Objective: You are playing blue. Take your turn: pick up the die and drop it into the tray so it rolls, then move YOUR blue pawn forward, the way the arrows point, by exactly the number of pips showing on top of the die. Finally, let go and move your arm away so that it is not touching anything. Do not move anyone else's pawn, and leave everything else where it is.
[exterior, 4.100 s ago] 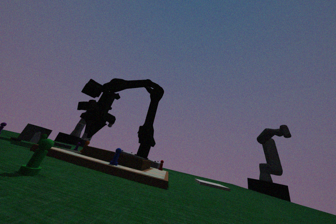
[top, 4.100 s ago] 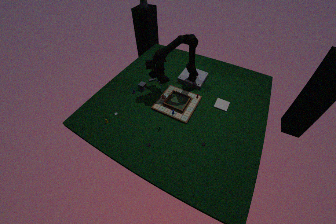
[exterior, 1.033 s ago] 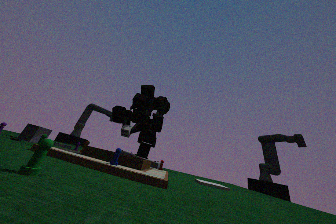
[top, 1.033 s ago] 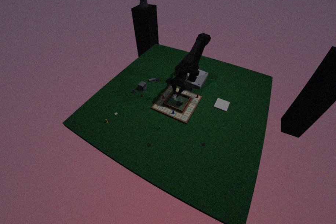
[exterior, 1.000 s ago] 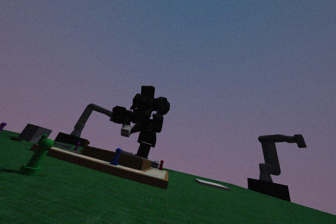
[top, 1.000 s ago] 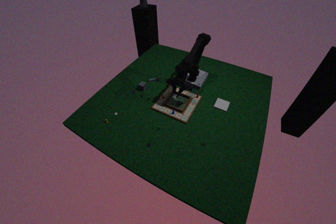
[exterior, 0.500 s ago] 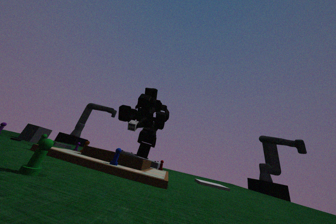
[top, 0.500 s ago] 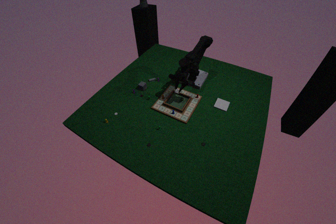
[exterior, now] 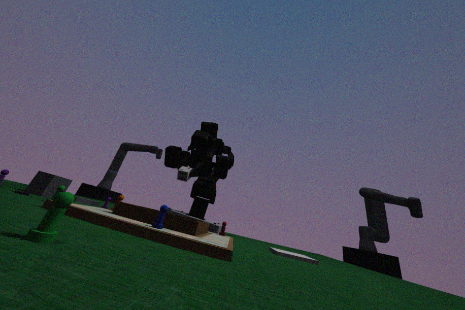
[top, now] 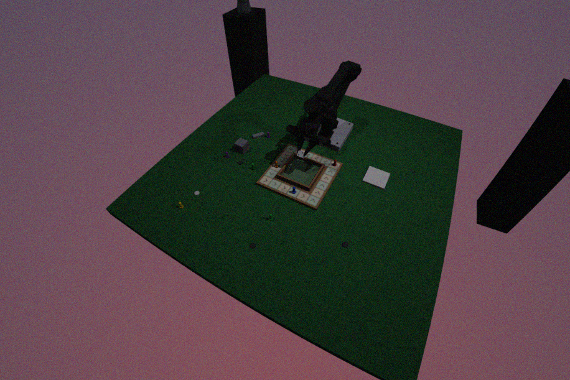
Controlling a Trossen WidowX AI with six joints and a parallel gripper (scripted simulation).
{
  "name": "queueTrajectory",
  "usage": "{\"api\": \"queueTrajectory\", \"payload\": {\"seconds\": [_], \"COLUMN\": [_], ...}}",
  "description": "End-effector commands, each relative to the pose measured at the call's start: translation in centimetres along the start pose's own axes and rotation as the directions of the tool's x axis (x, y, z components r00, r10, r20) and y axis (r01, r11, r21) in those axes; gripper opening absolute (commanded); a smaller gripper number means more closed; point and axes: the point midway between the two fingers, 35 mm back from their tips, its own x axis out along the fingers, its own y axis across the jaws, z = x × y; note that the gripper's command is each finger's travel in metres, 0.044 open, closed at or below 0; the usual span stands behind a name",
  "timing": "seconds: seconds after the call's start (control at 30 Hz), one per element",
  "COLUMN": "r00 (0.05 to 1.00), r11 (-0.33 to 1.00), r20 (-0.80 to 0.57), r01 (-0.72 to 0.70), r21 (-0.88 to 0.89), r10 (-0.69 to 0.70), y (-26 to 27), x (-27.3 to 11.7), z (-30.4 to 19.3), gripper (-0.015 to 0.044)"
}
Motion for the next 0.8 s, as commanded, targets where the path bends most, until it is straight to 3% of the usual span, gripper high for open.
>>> {"api": "queueTrajectory", "payload": {"seconds": [0.0,0.27,0.53,0.6,0.77], "r00": [1.000,1.000,1.000,0.999,0.958], "r11": [1.000,1.000,1.000,1.000,1.000], "r20": [0.000,0.000,-0.003,-0.038,-0.287], "r01": [0.000,0.000,-0.005,-0.005,-0.004], "r21": [0.000,0.000,-0.001,0.001,0.009], "r10": [0.000,0.000,0.005,0.005,0.007], "y": [0.0,0.0,0.0,0.0,0.0], "x": [0.0,-0.1,-2.6,-2.4,-1.0], "z": [0.0,0.1,3.0,3.0,2.5], "gripper": [0.0026,0.0236,0.0440,0.0440,0.0440]}}
